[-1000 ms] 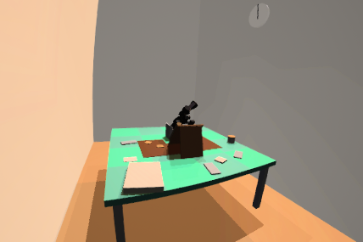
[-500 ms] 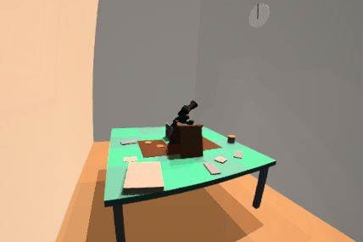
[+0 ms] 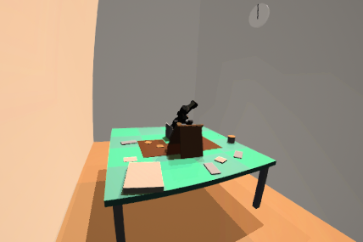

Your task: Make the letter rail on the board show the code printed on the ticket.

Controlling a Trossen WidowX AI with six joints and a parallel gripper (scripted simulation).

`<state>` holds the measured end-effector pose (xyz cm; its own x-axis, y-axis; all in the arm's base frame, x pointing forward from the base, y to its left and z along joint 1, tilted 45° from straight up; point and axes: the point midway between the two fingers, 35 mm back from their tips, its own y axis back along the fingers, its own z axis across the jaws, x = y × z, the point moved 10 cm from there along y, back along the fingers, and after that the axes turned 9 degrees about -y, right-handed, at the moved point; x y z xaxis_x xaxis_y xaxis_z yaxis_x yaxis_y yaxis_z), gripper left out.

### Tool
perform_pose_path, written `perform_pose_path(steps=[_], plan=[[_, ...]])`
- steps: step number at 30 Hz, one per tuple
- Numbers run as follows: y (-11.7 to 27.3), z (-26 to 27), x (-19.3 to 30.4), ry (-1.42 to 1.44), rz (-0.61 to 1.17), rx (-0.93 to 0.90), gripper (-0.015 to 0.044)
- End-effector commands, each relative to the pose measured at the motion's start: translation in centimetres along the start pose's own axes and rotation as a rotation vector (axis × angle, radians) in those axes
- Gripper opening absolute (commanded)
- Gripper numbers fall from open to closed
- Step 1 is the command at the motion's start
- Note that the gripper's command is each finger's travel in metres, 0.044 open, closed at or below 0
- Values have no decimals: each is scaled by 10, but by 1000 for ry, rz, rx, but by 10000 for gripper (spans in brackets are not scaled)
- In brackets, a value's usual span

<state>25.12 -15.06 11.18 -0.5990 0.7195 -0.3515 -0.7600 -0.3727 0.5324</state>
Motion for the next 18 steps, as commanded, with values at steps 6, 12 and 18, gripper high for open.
perform_pose_path(steps=[6,12,18], plan=[[0,-6,-2,7,0,-4,0],[0,-10,-2,7,0,-4,0],[0,-10,-1,0,-1,1,79]])
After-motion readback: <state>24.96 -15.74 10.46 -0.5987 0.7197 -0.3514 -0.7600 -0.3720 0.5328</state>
